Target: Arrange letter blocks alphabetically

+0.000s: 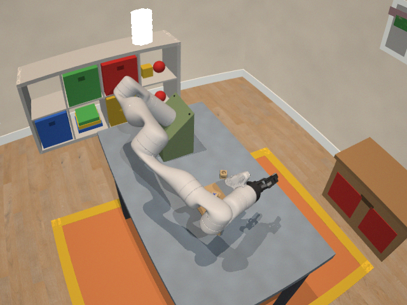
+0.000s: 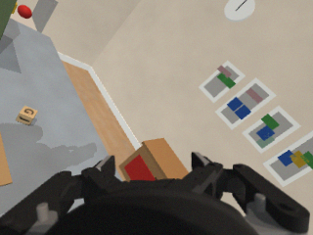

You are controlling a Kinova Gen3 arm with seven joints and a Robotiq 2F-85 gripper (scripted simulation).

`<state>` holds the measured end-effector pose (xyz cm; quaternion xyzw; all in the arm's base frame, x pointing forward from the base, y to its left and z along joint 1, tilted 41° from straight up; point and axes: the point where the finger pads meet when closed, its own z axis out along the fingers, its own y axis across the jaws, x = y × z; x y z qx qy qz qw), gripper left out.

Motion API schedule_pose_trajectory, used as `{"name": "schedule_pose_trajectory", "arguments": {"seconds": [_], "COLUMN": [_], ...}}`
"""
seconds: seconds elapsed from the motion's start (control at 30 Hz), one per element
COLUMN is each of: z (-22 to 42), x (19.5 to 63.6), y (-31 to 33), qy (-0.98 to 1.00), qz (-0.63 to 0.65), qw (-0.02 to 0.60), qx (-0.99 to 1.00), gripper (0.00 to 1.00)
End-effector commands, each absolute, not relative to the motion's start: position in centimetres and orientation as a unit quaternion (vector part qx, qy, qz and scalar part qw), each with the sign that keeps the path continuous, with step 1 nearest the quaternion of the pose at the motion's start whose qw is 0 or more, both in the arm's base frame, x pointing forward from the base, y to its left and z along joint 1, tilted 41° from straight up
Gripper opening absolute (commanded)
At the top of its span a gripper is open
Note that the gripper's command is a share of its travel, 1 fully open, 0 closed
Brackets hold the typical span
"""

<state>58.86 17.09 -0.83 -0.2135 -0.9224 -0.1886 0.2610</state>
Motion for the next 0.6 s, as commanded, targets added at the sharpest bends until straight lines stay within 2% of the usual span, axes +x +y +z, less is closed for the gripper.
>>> {"name": "schedule_pose_trajectory", "arguments": {"seconds": [0.0,0.4,0.57], "z": [-0.9,-5.1,-8.9], "x": [58.7,55.5,51.9], "y": [17.4,19.4,20.3], "qy": [-0.923,-0.932,-0.940], "qz": [-0.186,-0.111,-0.032], "qw": [0.261,0.262,0.251], "qx": [-0.213,-0.224,-0.231], "gripper": [1.00,1.00,1.00]}}
